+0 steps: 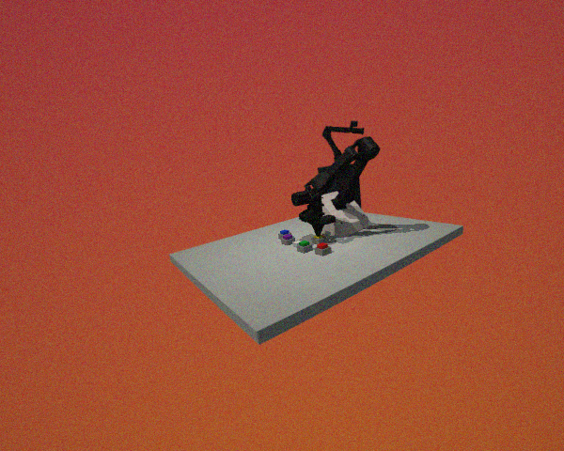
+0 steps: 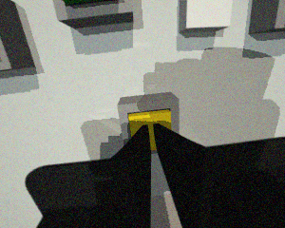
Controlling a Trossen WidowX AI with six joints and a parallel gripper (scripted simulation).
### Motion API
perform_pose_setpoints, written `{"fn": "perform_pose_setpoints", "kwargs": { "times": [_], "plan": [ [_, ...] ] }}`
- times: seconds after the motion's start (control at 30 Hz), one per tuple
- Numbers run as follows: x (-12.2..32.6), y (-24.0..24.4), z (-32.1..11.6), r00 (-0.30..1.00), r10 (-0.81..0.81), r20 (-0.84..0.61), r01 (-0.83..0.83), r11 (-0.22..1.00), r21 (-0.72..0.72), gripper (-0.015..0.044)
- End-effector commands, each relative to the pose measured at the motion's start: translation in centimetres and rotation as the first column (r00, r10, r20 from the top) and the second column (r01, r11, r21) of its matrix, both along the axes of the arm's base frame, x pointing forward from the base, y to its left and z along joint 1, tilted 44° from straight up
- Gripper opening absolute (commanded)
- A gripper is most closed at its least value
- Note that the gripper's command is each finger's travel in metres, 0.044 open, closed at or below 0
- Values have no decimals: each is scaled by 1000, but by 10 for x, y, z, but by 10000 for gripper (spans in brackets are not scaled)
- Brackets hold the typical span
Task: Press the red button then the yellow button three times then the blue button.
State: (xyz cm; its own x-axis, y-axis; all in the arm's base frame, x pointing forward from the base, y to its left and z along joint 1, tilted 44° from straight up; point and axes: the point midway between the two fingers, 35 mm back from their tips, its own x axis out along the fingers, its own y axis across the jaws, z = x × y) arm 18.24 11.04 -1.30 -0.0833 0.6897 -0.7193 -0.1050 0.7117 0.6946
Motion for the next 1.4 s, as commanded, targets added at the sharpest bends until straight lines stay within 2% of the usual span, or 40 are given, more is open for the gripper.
{"fn": "perform_pose_setpoints", "kwargs": {
  "times": [0.0, 0.37, 0.57, 1.37],
  "plan": [
    [-3, 1, -2, 1000, -1, -16, 1, 1000, 3, 20],
    [-3, 1, -2, 1000, -1, -16, 1, 1000, 3, 20],
    [1, -23, 23, 1000, -1, -16, 1, 1000, 1, 20],
    [-2, -2, 1, 1000, -1, -16, 1, 1000, 2, 20]
  ]
}}
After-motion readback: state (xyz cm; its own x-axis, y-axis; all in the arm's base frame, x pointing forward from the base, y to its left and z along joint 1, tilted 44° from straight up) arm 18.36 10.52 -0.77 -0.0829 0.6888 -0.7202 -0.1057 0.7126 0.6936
